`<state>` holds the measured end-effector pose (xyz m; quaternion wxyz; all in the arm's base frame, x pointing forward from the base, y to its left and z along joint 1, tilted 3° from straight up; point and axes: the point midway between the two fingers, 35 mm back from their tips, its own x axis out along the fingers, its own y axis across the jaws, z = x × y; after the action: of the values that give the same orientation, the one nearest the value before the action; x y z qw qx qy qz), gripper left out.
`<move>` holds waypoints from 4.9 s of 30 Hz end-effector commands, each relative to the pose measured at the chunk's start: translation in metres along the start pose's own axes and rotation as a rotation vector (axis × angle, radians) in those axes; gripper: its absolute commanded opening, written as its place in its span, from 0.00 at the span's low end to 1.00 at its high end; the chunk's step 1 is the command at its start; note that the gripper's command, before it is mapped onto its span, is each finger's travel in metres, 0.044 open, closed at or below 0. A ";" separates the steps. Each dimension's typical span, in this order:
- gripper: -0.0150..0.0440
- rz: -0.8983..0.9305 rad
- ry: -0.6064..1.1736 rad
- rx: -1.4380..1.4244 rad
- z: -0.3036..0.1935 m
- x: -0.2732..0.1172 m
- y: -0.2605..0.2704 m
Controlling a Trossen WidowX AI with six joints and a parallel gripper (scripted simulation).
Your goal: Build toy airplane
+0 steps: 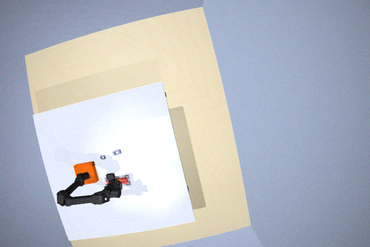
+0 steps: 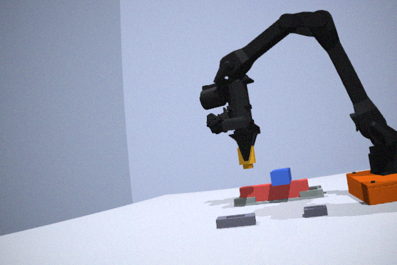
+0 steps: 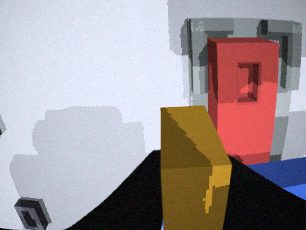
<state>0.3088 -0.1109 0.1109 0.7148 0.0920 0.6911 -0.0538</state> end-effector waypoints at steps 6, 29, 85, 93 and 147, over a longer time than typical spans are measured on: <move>0.25 -0.006 0.005 -0.012 0.007 0.009 -0.029; 0.36 -0.007 0.006 -0.023 0.011 0.014 -0.051; 0.36 -0.007 0.006 -0.023 0.011 0.055 -0.052; 0.32 -0.006 -0.001 -0.025 0.012 0.053 -0.052; 0.69 -0.007 0.006 -0.023 0.016 -0.038 -0.050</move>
<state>0.3125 -0.1650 0.1467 0.7152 0.0824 0.6923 -0.0487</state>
